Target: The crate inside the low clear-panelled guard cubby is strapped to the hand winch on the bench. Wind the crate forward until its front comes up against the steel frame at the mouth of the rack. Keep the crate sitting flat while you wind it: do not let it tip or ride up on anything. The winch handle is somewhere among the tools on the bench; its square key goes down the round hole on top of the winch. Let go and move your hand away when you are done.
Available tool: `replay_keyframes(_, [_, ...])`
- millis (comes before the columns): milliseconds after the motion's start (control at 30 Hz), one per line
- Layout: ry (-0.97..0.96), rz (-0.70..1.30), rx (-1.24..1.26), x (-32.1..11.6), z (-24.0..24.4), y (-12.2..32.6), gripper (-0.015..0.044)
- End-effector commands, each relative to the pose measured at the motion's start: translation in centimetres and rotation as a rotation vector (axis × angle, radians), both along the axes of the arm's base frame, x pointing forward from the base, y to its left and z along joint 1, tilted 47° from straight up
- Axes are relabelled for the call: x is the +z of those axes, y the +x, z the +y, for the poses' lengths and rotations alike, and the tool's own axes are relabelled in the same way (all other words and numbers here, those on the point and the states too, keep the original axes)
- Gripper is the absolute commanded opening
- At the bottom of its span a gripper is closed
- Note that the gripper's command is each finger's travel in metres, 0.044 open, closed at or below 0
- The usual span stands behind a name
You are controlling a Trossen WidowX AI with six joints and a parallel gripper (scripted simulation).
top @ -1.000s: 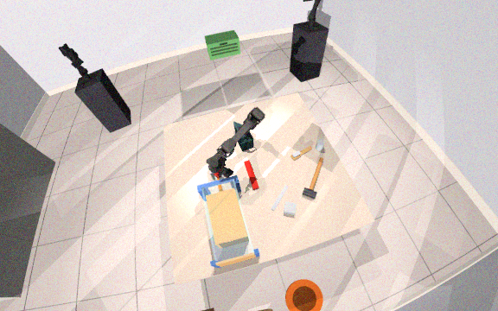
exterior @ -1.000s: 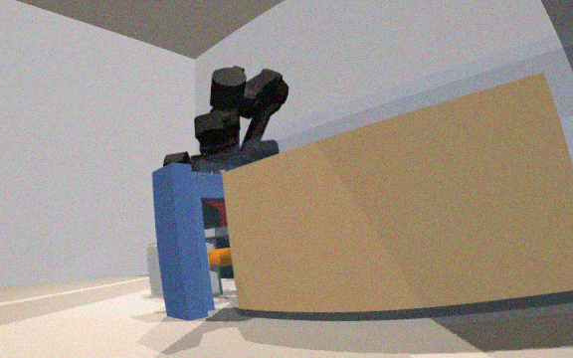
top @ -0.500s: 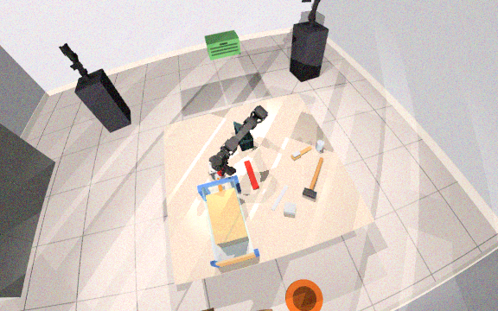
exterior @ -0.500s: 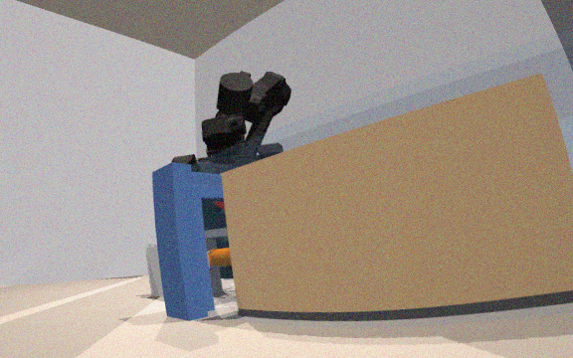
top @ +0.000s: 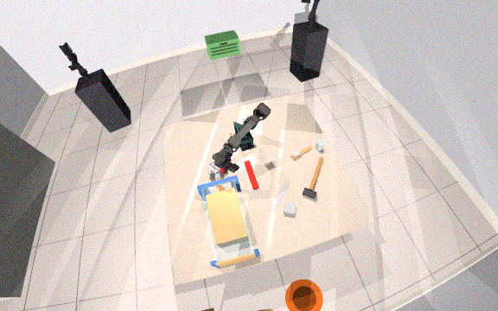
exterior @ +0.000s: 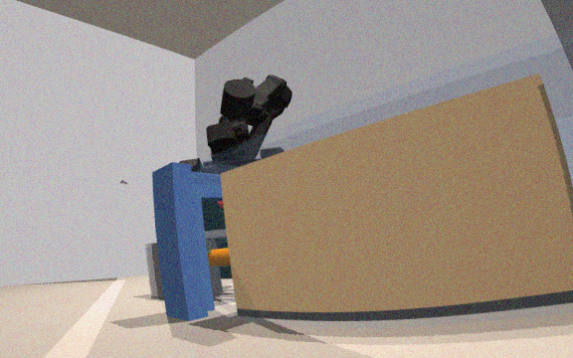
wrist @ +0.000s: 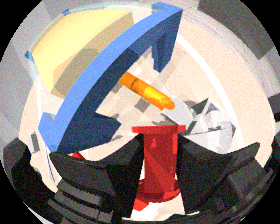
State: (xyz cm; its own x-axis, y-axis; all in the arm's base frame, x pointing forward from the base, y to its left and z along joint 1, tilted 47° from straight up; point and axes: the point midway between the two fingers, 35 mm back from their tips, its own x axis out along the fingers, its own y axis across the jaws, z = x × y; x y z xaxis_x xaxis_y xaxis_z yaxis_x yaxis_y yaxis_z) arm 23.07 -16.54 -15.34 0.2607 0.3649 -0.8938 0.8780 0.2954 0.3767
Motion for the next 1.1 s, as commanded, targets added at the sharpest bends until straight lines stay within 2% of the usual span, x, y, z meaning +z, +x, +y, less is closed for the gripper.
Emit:
replay_keyframes(0, [0.020,0.006,-0.003,0.6,0.9,-0.7,0.0000])
replay_keyframes(1067, [0.021,0.009,-0.003,2.6,3.2,-4.7,0.0000])
